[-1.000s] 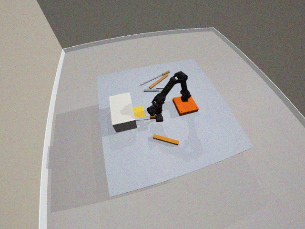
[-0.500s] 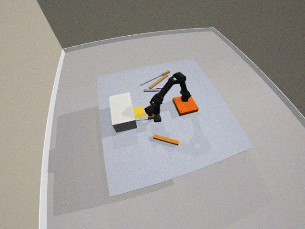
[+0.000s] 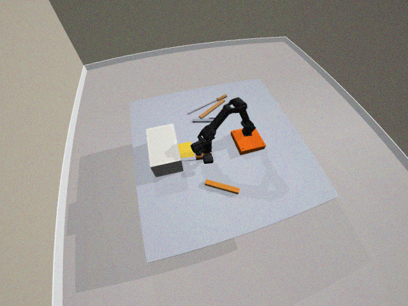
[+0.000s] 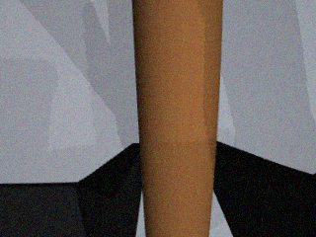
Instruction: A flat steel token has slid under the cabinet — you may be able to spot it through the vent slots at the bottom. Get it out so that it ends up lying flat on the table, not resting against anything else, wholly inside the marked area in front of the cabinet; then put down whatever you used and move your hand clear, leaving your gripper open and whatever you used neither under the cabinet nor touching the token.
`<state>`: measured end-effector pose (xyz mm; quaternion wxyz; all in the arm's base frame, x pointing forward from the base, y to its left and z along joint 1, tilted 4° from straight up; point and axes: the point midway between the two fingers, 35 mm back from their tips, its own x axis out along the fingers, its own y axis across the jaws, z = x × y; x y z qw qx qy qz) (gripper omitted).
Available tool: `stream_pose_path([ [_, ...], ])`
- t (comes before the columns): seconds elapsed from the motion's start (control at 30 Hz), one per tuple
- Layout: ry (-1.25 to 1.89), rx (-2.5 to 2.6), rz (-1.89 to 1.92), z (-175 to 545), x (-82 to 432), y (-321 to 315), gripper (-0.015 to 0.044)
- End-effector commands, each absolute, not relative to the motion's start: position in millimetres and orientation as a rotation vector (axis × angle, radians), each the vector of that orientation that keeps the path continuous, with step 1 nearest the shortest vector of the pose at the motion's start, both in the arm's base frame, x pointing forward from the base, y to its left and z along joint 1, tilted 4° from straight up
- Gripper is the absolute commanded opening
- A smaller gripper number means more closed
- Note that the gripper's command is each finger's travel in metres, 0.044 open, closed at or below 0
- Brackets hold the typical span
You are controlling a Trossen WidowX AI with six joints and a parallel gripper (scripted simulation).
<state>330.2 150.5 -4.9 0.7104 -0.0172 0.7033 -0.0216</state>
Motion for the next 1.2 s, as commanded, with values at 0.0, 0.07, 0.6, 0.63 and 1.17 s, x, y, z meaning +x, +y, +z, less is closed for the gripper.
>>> stream_pose_path([
  [0.0, 1.561, -0.037, -0.045, -4.5, 336.6, 150.8, 0.0000],
  [0.07, 1.560, -0.037, -0.045, -4.4, 338.6, 150.9, 0.0000],
  [0.6, 1.559, -0.036, -0.045, -3.9, 354.6, 151.1, 0.0000],
  [0.63, 1.559, -0.036, -0.045, -3.9, 355.6, 151.1, 0.0000],
  [1.17, 1.558, -0.036, -0.045, -3.3, 370.6, 151.2, 0.0000],
])
